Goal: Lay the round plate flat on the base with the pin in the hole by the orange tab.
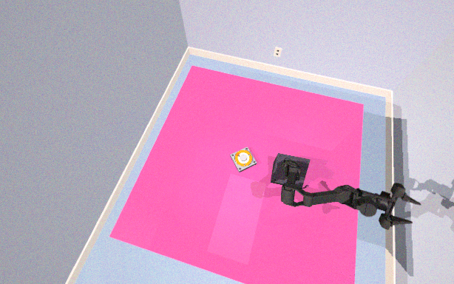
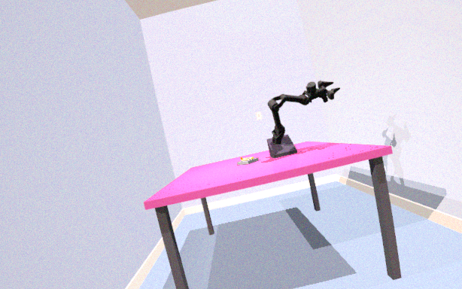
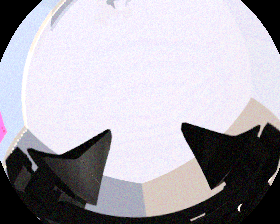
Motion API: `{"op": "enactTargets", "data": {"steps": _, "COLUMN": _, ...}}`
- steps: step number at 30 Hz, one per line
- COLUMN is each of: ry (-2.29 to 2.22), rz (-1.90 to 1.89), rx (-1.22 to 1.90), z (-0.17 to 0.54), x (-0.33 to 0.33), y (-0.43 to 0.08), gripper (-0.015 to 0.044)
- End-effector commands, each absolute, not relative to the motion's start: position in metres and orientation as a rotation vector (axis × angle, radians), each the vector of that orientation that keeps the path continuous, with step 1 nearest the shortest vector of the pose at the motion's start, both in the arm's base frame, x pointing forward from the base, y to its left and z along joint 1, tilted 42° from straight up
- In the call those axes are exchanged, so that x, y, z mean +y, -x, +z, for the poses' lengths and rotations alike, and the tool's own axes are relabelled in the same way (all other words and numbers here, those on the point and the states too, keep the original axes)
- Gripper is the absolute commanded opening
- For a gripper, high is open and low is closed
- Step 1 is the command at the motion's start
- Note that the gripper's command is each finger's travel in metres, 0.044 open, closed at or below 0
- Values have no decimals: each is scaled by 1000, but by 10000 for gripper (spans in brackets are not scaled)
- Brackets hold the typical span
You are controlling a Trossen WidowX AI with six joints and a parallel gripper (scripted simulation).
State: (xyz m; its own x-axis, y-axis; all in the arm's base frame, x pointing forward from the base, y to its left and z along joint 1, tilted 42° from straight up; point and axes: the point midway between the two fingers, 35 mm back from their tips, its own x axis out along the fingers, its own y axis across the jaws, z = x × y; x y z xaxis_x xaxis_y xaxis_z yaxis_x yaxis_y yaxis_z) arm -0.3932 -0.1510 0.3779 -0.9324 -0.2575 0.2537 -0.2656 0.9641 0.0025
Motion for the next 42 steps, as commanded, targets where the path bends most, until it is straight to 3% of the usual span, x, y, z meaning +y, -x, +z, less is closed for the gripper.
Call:
{"op": "enactTargets", "data": {"steps": 1, "ry": -395, "rz": 44, "rx": -2859, "z": 378, "x": -154, "y": 392, "gripper": 374}}
{"op": "enactTargets", "data": {"steps": 10, "ry": -804, "rz": -379, "rx": -2806, "z": 343, "x": -262, "y": 347, "gripper": 138}}
{"op": "enactTargets", "data": {"steps": 15, "ry": -1197, "rz": -827, "rx": -2542, "z": 302, "x": -347, "y": 282, "gripper": 6}}
{"op": "enactTargets", "data": {"steps": 19, "ry": -1358, "rz": -1013, "rx": -2384, "z": 277, "x": -376, "y": 242, "gripper": 0}}
{"op": "enactTargets", "data": {"steps": 27, "ry": -1659, "rz": -1393, "rx": -1725, "z": 219, "x": -435, "y": 124, "gripper": 0}}
{"op": "enactTargets", "data": {"steps": 30, "ry": -1734, "rz": -1489, "rx": -1344, "z": 193, "x": -447, "y": 59, "gripper": 0}}
{"op": "enactTargets", "data": {"steps": 34, "ry": -1771, "rz": -1511, "rx": -1013, "z": 170, "x": -448, "y": 4, "gripper": 0}}
{"op": "enactTargets", "data": {"steps": 40, "ry": -1731, "rz": -1407, "rx": -273, "z": 122, "x": -419, "y": -121, "gripper": 0}}
{"op": "enactTargets", "data": {"steps": 42, "ry": -1716, "rz": -1381, "rx": -188, "z": 117, "x": -412, "y": -135, "gripper": 0}}
